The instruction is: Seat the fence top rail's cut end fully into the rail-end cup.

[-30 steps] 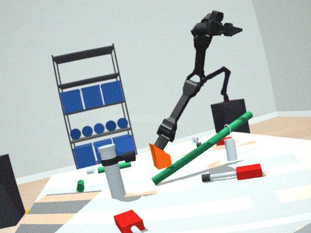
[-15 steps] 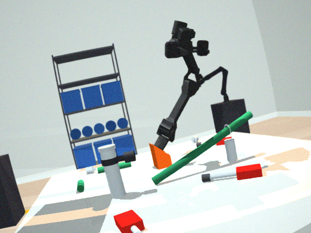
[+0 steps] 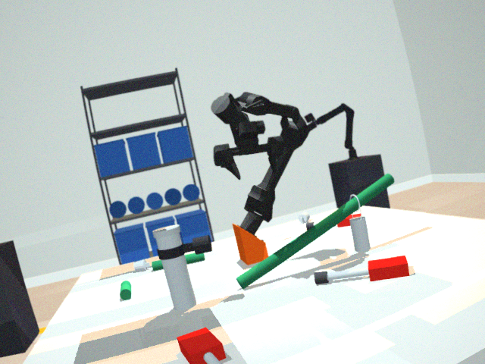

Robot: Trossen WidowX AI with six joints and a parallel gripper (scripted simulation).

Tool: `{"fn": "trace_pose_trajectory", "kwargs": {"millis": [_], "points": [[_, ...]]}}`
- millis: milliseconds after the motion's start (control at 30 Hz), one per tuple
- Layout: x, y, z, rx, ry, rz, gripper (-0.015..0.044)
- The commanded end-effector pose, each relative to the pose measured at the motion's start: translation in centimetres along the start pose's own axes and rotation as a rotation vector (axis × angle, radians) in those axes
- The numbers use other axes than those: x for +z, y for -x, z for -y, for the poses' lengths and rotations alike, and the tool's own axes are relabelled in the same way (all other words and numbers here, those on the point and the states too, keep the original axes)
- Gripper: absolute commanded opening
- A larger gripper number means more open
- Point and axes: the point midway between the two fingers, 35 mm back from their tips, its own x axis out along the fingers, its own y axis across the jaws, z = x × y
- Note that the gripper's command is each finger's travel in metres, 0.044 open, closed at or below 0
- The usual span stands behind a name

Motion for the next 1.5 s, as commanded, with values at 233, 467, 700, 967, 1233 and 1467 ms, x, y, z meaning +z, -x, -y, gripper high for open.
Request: {"fn": "trace_pose_trajectory", "kwargs": {"millis": [233, 467, 700, 967, 1233, 1467], "points": [[-5.0, -1.2, 0.7, 0.052, 0.031, -0.127, 0.0440], [-4.3, -2.7, 6.4, 0.035, 0.568, -0.130, 0.0440], [-4.5, -4.8, 13.6, 0.025, 1.212, -0.162, 0.0440], [-4.7, -5.3, 15.1, 0.026, 1.343, -0.172, 0.0440], [-4.7, -5.3, 15.1, 0.026, 1.343, -0.172, 0.0440], [-6.9, -8.3, 14.9, 0.027, 1.343, -0.171, 0.0440]]}}
